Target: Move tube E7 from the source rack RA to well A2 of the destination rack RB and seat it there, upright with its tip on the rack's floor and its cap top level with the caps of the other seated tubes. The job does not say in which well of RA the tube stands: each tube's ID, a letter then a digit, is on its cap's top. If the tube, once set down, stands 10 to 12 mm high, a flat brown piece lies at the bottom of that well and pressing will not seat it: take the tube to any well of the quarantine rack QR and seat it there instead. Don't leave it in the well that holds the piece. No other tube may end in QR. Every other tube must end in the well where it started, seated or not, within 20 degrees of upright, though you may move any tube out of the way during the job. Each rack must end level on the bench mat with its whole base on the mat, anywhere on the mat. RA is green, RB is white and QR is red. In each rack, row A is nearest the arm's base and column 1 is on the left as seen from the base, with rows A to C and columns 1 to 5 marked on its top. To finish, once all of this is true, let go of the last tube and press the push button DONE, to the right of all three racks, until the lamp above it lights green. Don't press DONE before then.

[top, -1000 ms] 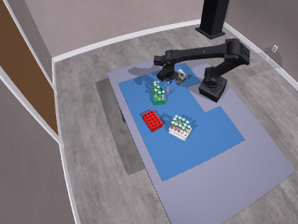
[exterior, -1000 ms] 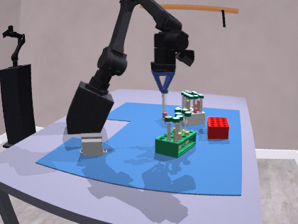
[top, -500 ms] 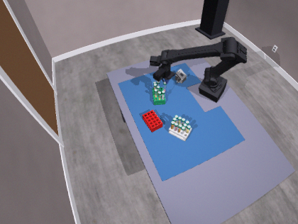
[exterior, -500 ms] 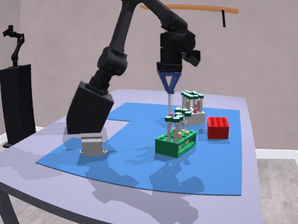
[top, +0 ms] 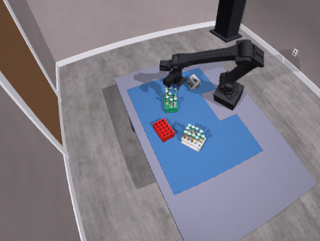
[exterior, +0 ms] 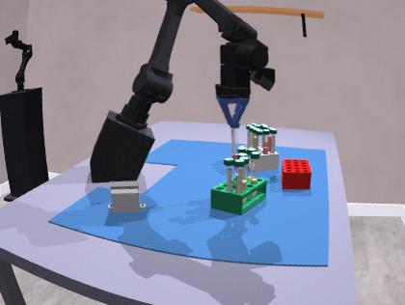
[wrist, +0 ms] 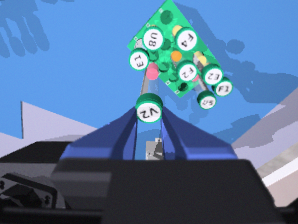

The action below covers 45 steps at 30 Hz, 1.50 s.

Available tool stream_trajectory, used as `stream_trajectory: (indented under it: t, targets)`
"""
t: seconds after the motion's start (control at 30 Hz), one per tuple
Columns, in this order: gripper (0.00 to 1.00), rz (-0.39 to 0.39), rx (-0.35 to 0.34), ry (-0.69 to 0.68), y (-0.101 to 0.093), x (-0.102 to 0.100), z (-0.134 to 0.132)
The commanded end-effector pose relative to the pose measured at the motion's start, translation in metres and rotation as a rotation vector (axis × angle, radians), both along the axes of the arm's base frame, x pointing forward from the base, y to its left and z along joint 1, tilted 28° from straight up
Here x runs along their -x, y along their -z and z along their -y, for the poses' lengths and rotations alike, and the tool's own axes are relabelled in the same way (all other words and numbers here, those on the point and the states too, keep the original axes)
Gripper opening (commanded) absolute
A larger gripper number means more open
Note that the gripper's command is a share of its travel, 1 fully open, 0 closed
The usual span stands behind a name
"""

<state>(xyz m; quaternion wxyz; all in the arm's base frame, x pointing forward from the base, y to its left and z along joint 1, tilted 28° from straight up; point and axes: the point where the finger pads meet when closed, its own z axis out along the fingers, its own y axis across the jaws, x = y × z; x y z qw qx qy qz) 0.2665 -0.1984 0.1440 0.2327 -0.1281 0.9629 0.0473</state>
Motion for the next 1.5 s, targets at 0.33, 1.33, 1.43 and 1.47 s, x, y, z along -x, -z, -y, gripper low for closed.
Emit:
stream_trajectory:
  t: [0.33,1.33,1.43,1.47]
  targets:
    - [0.0,0.036,0.04,0.004,-0.019,-0.009,0.012]
    - [0.0,0.056,0.062,0.011,-0.031,-0.019,0.02]
    - [0.0,0.056,0.062,0.011,-0.031,-0.019,0.02]
    - [0.0,0.056,0.062,0.011,-0.031,-0.019,0.02]
